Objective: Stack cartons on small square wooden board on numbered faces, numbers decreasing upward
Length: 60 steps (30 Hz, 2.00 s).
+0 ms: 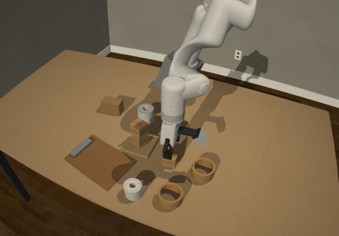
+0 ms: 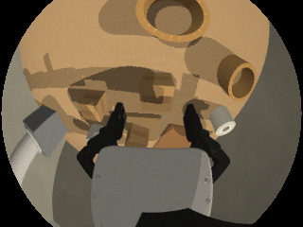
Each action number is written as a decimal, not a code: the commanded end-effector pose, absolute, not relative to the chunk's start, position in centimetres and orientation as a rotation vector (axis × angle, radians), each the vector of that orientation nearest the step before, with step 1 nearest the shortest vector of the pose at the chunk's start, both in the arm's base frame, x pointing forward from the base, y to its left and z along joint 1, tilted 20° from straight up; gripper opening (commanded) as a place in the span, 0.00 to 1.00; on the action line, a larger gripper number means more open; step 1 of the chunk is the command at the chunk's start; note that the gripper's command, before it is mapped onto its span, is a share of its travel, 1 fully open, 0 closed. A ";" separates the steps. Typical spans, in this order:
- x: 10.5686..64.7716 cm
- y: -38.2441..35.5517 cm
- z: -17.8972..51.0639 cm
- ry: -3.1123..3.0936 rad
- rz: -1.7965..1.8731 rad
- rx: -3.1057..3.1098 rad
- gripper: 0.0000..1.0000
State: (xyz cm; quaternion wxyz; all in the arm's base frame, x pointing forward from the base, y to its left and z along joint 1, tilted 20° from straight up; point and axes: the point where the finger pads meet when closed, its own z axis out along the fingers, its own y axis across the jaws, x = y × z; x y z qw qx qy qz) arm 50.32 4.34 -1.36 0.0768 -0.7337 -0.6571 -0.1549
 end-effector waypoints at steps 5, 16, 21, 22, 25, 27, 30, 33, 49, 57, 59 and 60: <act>50.6 4.6 -2.1 -1.970 -0.470 -2.200 1.00; 50.9 5.1 -3.4 -1.970 -0.471 -2.199 1.00; 50.9 5.2 -3.9 -1.970 -0.471 -2.199 1.00; 50.9 5.2 -3.9 -1.970 -0.471 -2.199 1.00; 51.0 5.3 -4.2 -1.970 -0.471 -2.199 1.00; 51.0 5.4 -4.4 -1.970 -0.471 -2.200 1.00; 51.0 5.5 -4.6 -1.970 -0.471 -2.200 1.00; 51.0 5.5 -4.8 -1.970 -0.470 -2.200 1.00; 51.1 5.8 -5.6 -1.970 -0.469 -2.200 1.00; 51.1 5.8 -5.7 -1.970 -0.469 -2.201 1.00; 51.1 5.8 -5.7 -1.970 -0.469 -2.201 1.00; 51.1 5.8 -5.7 -1.970 -0.469 -2.201 1.00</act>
